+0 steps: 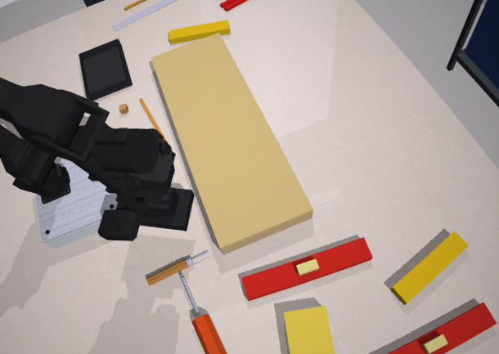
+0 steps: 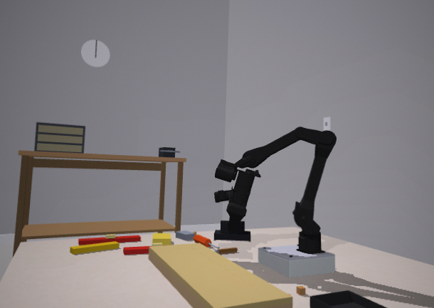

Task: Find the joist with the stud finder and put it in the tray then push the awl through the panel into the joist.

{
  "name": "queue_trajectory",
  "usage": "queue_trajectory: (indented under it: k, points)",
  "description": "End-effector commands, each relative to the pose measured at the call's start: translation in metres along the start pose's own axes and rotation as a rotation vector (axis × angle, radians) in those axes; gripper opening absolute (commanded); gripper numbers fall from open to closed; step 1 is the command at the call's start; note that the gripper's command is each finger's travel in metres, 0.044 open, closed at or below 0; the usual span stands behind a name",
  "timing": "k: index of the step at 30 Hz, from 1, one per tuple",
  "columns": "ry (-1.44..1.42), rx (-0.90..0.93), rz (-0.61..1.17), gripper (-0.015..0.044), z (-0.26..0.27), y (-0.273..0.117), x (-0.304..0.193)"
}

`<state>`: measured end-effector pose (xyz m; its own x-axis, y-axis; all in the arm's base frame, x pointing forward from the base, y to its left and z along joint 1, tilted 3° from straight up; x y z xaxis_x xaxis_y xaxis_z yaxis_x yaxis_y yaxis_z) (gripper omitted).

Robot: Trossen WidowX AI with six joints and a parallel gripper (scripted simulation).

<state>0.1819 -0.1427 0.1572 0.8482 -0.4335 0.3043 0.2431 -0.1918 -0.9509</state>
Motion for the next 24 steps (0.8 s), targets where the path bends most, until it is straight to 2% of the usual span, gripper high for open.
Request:
queue_trajectory:
  k: [1,9,24]
  points:
    - [0.006,-0.005,-0.012,0.0,0.0,-0.022,0.004]
    - [-0.014,0.001,-0.012,0.0,0.0,-0.032,0.011]
    - [-0.199,0.052,-0.014,0.0,0.005,-0.033,0.073]
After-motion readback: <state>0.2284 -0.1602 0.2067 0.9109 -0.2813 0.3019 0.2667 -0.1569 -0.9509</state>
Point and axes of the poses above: the point midway between the two fingers, 35 mm back from their tips, its own y axis out along the fingers, its own z axis across the jaws, x = y × z, the point moved 7 cm from there along -y, back along the fingers, and after that the axes turned 3 degrees about -y, right-handed, at the moved point
